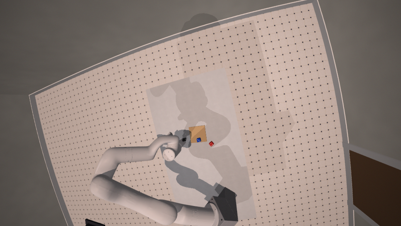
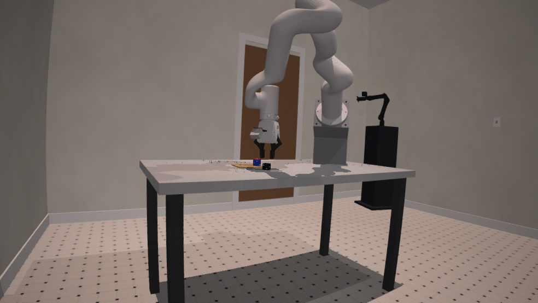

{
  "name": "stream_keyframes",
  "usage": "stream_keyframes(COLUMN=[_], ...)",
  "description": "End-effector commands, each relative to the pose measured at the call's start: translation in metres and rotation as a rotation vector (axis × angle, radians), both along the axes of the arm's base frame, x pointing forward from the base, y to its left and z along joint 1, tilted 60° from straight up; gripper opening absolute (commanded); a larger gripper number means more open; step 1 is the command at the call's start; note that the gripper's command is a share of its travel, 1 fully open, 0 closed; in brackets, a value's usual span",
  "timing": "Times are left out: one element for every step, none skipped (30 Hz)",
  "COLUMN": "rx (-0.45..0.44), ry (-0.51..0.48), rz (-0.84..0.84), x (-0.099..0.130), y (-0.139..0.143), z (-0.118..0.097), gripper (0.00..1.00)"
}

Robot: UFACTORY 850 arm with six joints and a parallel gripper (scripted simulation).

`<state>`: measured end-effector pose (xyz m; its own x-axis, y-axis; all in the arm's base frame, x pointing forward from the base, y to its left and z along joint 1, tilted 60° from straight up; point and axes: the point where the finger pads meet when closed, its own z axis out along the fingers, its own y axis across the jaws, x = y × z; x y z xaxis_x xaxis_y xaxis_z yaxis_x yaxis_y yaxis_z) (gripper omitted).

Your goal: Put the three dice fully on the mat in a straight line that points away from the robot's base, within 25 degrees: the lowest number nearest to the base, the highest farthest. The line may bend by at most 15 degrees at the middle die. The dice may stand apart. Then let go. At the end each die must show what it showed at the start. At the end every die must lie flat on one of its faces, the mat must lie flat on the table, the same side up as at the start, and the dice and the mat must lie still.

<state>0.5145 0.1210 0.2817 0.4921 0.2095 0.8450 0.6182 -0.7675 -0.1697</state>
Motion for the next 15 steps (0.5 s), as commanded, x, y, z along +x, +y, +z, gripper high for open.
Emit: stream_keyframes(rx=[0.000, 0.000, 0.000, 0.000, 0.000, 0.000, 0.000, 0.000, 0.000, 0.000, 0.000, 0.000, 0.000, 0.000, 0.000], ry=[-0.001, -0.001, -0.001, -0.001, -0.001, -0.001, -0.001, -0.001, -0.001, -0.001, -0.001, -0.001, -0.001, -0.001, -0.001], rz=[-0.001, -0.001, -0.001, -0.001, -0.001, -0.001, -0.001, -0.001, -0.001, -0.001, -0.001, -0.001, -0.001, -0.001, -0.001], x=[0.0030, 0.0030, 0.0038, 0.0046, 0.0053, 0.0060, 0.0066, 0.0072, 0.0077, 0.0082, 0.0086, 0.0090, 0.0093, 0.0095, 0.0098], y=[0.0025, 0.0025, 0.0033, 0.0040, 0.0048, 0.0054, 0.0060, 0.0066, 0.0071, 0.0076, 0.0080, 0.0084, 0.0087, 0.0089, 0.0092], z=[-0.0020, -0.0020, -0.0026, -0.0033, -0.0039, -0.0044, -0.0049, -0.0054, -0.0059, -0.0062, -0.0066, -0.0069, -0.0071, -0.0074, -0.0075], gripper=[0.47, 0.47, 0.47, 0.47, 0.47, 0.47, 0.47, 0.47, 0.47, 0.47, 0.47, 0.47, 0.47, 0.47, 0.47])
